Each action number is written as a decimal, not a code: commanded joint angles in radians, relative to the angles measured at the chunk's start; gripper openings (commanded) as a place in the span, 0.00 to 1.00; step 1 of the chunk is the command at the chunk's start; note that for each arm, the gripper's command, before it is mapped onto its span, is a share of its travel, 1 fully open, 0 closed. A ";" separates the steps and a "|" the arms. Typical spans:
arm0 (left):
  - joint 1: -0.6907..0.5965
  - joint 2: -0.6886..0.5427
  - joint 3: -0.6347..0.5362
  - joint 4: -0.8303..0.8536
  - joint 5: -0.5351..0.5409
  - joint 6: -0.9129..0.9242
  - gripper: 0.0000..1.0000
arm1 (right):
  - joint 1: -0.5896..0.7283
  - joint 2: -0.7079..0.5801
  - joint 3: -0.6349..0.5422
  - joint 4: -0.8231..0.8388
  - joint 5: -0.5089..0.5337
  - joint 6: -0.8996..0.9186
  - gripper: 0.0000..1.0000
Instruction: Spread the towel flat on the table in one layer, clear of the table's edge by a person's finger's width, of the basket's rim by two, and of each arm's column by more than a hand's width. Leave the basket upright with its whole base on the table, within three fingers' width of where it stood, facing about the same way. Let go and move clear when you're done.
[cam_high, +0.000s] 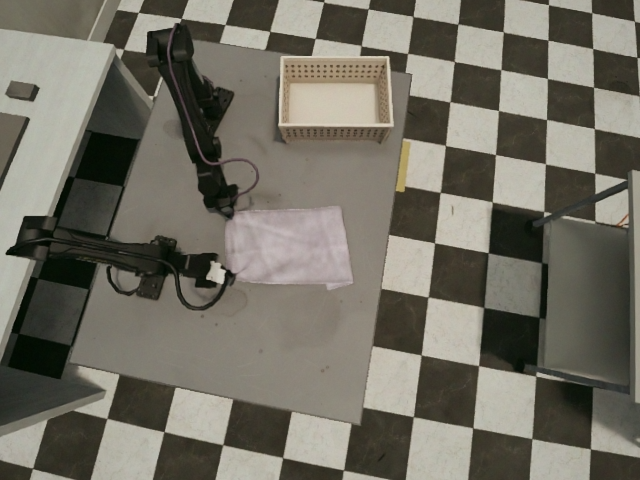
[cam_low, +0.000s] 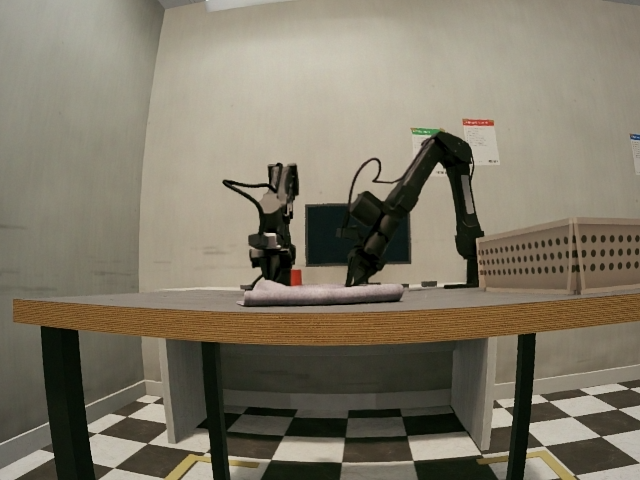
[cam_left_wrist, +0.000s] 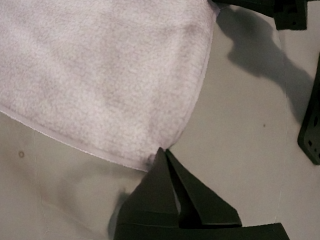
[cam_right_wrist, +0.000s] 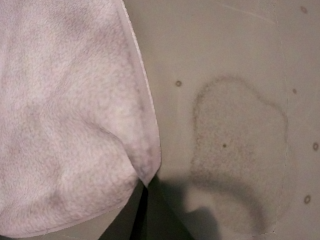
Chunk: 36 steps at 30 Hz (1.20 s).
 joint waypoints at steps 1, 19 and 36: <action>0.019 -0.043 0.033 -0.029 -0.003 -0.007 0.00 | 0.015 0.019 0.054 -0.021 0.005 -0.007 0.00; 0.241 -0.210 0.311 -0.452 -0.008 -0.010 0.00 | 0.118 0.275 0.614 -0.300 0.001 0.001 0.00; 0.512 -0.038 0.987 -0.951 -0.006 -0.006 0.00 | 0.189 0.712 1.509 -0.693 0.003 0.005 0.00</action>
